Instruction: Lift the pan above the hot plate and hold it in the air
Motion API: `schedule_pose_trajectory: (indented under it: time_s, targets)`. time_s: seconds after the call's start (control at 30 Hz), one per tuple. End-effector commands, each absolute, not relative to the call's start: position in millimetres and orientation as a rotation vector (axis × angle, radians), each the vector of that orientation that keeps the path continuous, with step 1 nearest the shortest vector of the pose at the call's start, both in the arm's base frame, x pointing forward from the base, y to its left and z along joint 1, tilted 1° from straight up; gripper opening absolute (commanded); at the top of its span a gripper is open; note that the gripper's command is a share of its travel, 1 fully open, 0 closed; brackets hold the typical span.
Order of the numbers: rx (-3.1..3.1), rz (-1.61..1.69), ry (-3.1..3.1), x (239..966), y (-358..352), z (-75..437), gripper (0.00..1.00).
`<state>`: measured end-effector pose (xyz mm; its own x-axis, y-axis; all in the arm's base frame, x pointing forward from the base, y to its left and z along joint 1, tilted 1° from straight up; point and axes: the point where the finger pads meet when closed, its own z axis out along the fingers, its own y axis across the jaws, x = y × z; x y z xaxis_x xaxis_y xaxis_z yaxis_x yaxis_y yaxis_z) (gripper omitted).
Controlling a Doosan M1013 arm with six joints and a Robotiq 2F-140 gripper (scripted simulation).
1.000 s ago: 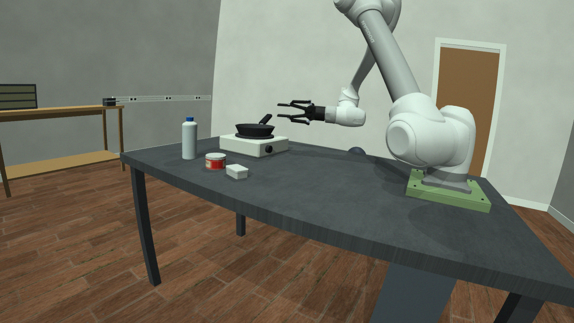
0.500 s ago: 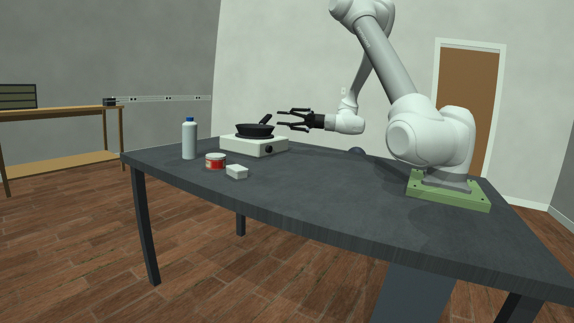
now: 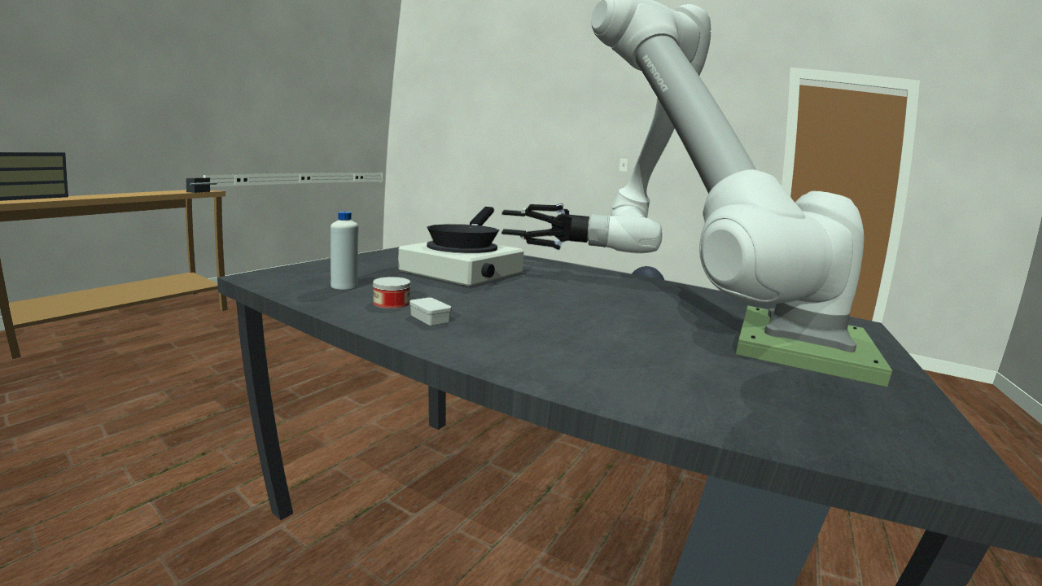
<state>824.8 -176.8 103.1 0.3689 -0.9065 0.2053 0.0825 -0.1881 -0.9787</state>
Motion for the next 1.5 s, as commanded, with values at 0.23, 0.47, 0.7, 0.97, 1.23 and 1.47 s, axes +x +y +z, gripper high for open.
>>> schedule_pose_trajectory:
  time_s: [0.23,0.47,0.7,0.97,1.23,1.47]
  targets:
    - [-1.469,-1.082,0.777,826.5,-175.7,105.2,0.41]
    - [-1.469,-1.082,0.777,827.0,-175.5,105.2,0.41]
    - [-1.47,-1.082,0.778,828.8,-175.0,104.8,0.41]
    - [-1.471,-1.08,0.781,831.9,-174.2,104.0,0.41]
    - [-1.473,-1.079,0.784,837.8,-172.6,103.0,0.41]
    - [-1.473,-1.079,0.785,842.1,-170.5,102.9,0.41]
